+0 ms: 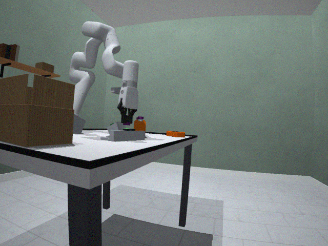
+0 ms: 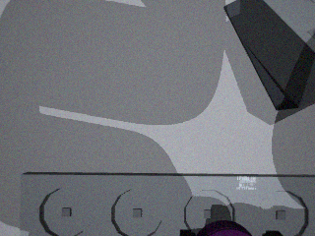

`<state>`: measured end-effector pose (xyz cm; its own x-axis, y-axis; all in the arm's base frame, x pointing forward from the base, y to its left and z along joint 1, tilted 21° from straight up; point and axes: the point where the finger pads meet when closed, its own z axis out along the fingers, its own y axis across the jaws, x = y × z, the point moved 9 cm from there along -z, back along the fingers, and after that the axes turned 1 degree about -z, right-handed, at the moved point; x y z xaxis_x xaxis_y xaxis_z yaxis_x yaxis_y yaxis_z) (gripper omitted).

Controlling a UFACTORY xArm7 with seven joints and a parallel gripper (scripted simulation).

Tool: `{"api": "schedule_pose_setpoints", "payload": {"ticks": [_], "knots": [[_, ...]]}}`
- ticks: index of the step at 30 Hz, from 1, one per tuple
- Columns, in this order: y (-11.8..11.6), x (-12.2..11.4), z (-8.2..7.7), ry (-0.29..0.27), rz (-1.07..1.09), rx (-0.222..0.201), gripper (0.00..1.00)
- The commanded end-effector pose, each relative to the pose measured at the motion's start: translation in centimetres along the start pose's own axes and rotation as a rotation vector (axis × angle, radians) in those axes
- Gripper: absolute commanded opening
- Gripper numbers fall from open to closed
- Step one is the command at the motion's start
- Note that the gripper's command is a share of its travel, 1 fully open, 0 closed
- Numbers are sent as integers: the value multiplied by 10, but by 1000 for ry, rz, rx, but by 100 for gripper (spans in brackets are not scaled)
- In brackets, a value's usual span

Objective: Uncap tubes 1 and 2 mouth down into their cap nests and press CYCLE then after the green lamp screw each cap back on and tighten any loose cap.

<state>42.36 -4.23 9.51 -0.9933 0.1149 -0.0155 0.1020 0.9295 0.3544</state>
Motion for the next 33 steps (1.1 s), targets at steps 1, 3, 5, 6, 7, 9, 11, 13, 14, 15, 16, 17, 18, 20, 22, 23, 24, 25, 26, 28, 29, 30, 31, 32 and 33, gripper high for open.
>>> {"api": "schedule_pose_setpoints", "payload": {"ticks": [1,3,5,6,7,9,11,13,14,15,16,17,18,20,22,23,24,25,26,28,29,30,31,32,33], "knots": [[0,0,-22,-2,0,-7,0],[-1,0,-33,-2,0,-7,0],[-1,0,-43,-2,0,-7,0],[-1,0,-48,-2,0,-7,0],[-1,0,-53,-2,0,-7,0],[-1,0,-63,-2,0,-8,0],[-1,0,-73,-2,0,-8,0],[-1,0,-77,-2,0,-8,0],[-1,0,-77,-2,0,-8,0],[-1,0,-77,-2,0,-8,0],[-1,0,-77,-2,0,-8,0],[-1,0,-77,-2,0,-8,0],[-1,0,-77,-2,0,-8,0],[-1,0,-77,-2,0,-8,0],[7,4,-77,-2,83,-8,0],[14,8,-77,-1,166,-8,0],[22,11,-77,-1,250,-8,0],[29,15,-77,0,308,-8,0],[35,18,-77,0,339,-9,0],[43,22,-77,0,352,-9,0],[49,24,-77,0,352,-9,0],[54,27,-77,0,352,-9,0],[60,30,-78,0,352,-9,0],[65,32,-78,0,352,-9,0],[65,32,-78,0,352,-9,0]]}}
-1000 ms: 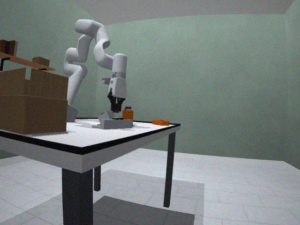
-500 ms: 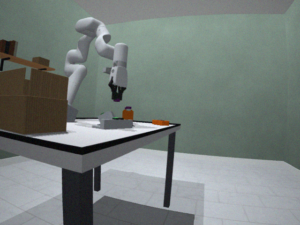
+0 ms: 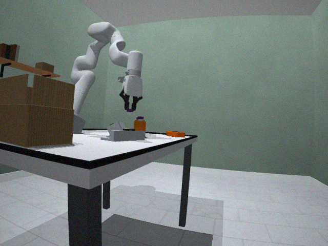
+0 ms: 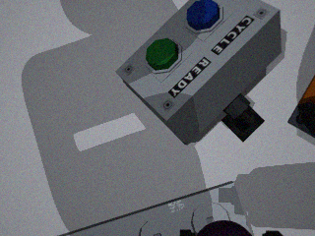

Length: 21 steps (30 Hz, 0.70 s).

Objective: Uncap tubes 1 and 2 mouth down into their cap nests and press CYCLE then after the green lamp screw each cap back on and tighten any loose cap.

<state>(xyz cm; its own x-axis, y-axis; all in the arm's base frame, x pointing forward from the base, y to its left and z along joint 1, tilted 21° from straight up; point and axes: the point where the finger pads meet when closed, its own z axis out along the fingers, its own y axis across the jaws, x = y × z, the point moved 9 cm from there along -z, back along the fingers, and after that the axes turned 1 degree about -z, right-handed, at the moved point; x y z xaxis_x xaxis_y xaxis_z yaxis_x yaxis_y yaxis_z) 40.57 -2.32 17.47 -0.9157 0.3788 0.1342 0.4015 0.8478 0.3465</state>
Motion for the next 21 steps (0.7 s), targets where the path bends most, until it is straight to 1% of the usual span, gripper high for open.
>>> {"api": "schedule_pose_setpoints", "payload": {"ticks": [1,4,16,18,21], "knots": [[16,20,-8,-42,40,-5,0],[33,36,-7,-42,40,-6,0],[80,81,-6,-42,40,-6,0],[80,81,-6,-42,40,-6,0],[98,98,-5,-42,40,-6,0]]}}
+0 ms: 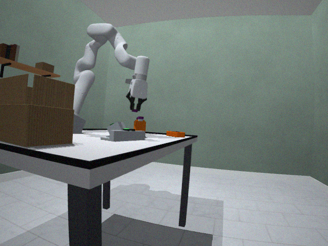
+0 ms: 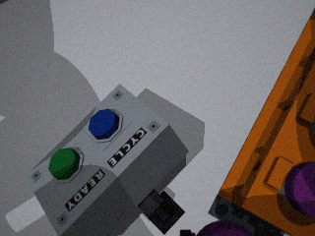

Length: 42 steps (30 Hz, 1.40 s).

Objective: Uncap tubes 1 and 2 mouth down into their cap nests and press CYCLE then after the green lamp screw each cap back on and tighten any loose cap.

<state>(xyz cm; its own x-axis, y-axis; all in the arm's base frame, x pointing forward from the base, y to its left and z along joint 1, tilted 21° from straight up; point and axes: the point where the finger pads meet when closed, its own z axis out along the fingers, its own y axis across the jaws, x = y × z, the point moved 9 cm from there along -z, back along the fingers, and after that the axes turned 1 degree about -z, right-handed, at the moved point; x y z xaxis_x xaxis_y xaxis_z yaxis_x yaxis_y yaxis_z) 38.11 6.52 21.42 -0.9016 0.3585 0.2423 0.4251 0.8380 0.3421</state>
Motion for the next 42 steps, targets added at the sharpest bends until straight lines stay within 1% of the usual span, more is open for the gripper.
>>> {"api": "schedule_pose_setpoints", "payload": {"ticks": [1,12,14,18,24,34,42], "knots": [[21,40,3,-149,14,-8,0],[69,88,10,-149,14,-9,0],[69,88,10,-149,14,-9,0],[92,110,13,-149,14,-9,0],[117,136,17,-148,14,-10,0],[117,136,17,-148,14,-10,0],[117,132,41,-148,14,-9,0]]}}
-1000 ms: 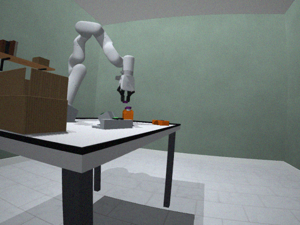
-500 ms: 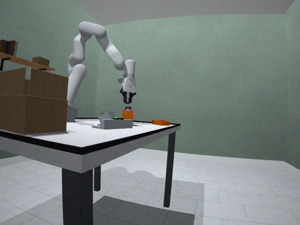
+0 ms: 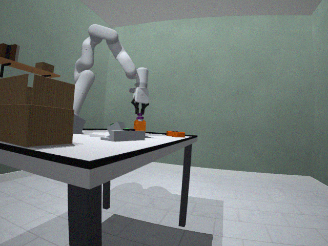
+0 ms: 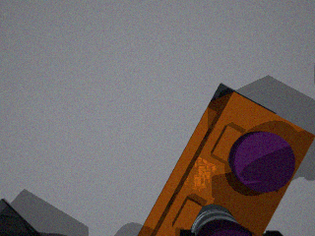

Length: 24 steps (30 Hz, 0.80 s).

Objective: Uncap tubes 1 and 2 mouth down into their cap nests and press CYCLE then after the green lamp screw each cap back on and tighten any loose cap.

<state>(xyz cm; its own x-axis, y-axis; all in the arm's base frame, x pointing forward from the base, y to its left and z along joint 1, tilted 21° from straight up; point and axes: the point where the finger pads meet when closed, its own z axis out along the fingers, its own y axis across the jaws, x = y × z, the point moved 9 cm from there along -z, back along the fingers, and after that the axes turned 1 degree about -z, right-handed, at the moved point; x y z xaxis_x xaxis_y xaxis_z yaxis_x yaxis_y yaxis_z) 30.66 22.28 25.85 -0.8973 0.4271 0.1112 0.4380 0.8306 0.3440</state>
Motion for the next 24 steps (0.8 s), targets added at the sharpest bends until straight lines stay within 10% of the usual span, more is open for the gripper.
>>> {"api": "schedule_pose_setpoints", "payload": {"ticks": [1,24], "knots": [[2,-1,11,-1,0,-5,0],[2,-1,15,-1,0,-5,0]]}}
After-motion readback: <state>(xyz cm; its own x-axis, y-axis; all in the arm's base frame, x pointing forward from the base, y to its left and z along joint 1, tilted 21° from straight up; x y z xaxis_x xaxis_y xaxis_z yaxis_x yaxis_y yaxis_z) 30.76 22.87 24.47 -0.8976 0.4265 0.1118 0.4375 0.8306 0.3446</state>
